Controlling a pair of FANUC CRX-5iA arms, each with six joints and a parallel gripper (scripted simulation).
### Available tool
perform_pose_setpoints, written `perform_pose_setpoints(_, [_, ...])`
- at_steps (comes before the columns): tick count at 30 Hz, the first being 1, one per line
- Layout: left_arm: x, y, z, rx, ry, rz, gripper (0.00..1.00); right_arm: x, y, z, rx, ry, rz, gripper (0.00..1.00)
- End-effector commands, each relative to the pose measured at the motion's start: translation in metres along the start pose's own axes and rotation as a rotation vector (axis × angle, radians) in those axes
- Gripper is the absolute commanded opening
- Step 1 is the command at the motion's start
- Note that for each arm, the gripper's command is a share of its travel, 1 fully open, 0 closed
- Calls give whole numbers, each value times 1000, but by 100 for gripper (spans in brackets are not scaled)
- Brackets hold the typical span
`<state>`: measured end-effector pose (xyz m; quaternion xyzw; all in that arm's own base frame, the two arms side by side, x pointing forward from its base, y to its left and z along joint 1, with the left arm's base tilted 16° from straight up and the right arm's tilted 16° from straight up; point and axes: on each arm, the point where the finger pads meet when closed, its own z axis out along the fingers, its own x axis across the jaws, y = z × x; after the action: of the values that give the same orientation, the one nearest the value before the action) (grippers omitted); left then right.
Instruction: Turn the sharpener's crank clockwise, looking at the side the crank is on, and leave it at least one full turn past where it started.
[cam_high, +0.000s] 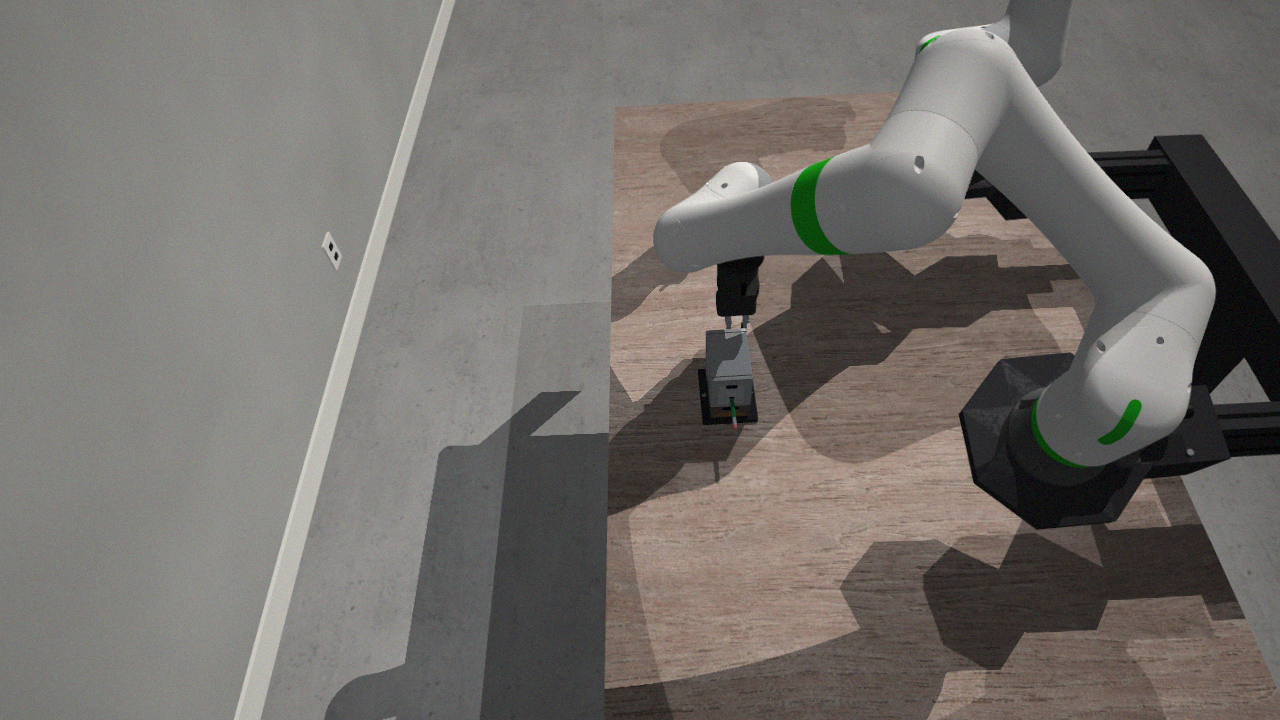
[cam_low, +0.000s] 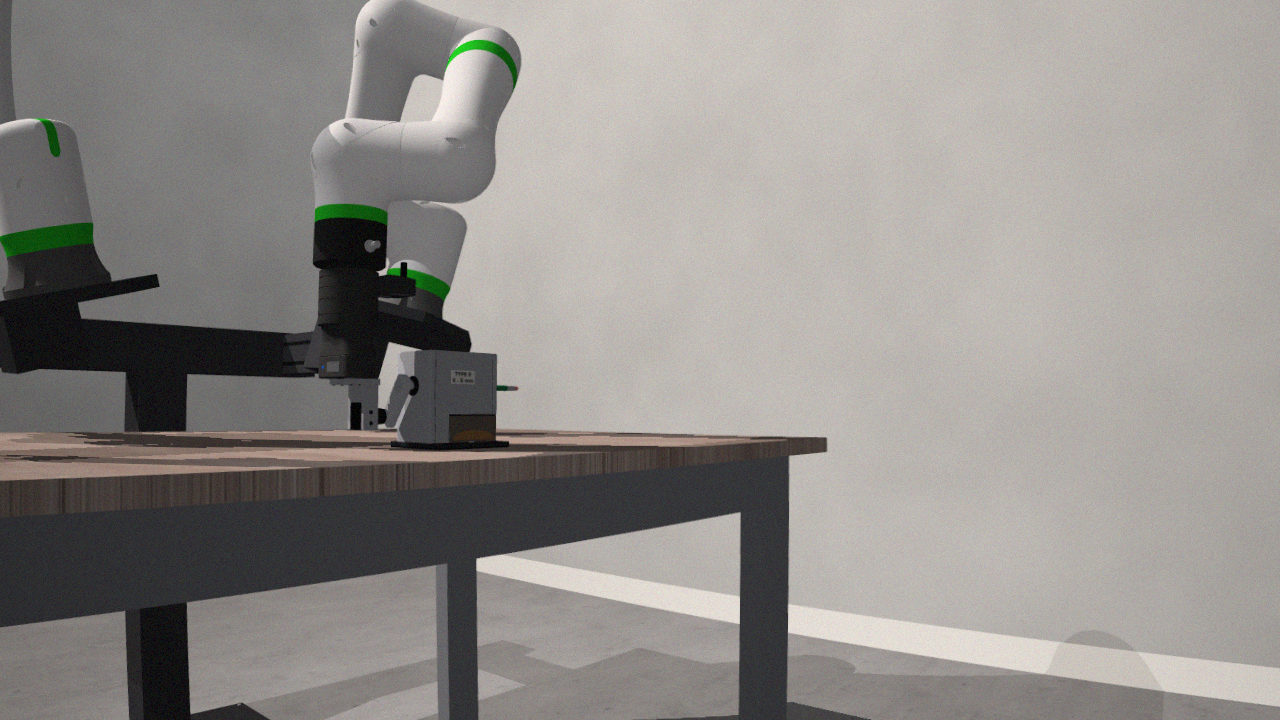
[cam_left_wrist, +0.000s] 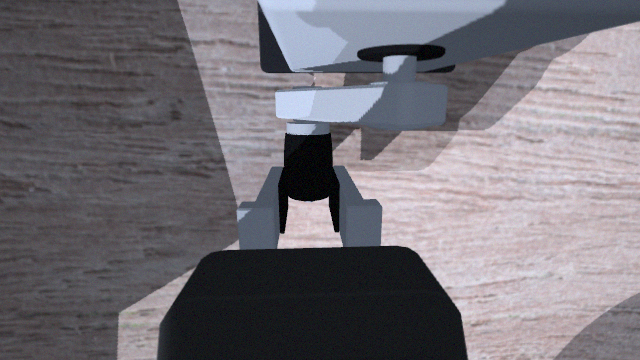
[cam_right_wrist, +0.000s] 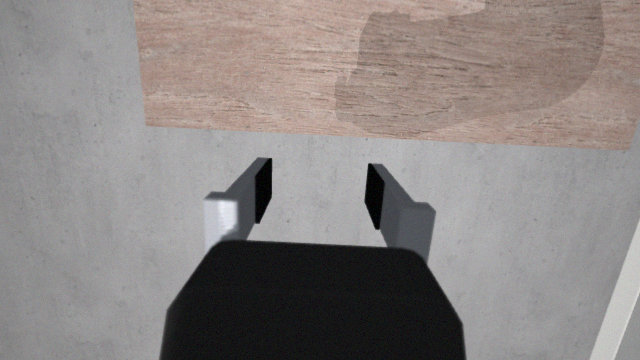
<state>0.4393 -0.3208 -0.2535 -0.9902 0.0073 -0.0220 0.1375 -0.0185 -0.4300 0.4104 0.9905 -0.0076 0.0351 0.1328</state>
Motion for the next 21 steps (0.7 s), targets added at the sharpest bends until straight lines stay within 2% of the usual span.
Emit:
perform_pose_setpoints(1, [-3,1,-4,-2,1,-1,0,0,0,-1,-3,0,0,100])
perform_pose_setpoints(21, [-16,1,-21,-2,1,-1,0,0,0,-1,-3,0,0,100])
